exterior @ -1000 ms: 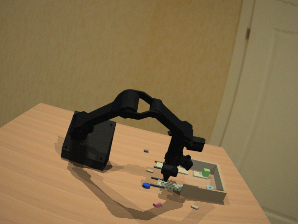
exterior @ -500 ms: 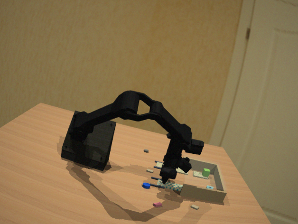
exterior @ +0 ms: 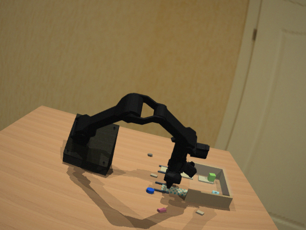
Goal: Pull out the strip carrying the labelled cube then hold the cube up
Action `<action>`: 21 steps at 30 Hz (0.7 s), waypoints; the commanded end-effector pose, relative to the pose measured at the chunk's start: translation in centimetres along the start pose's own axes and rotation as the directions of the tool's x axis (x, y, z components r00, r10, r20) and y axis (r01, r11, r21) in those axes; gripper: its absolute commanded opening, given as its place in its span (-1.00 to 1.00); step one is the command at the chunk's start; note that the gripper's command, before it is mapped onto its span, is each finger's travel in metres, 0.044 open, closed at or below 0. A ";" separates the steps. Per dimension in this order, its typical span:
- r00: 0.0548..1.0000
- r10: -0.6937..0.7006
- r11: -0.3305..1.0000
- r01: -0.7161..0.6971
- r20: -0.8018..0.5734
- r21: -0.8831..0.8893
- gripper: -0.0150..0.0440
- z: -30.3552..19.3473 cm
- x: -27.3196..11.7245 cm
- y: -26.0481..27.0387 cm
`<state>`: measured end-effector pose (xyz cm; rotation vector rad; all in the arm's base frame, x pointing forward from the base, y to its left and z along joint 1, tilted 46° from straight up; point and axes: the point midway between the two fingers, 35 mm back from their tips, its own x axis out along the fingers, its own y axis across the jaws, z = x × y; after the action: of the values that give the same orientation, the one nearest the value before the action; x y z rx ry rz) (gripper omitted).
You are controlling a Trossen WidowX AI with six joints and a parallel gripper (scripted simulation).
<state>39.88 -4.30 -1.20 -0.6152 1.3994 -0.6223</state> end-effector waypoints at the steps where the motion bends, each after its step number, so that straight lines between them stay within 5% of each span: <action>1: 1.000 -0.005 1.000 0.005 0.001 -0.001 -0.49 0.0 0.1 -0.1; 21: 1.000 -0.005 1.000 0.005 0.001 -0.001 -0.49 0.1 0.3 0.0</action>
<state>39.95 -4.30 -1.31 -0.6190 1.3983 -0.6203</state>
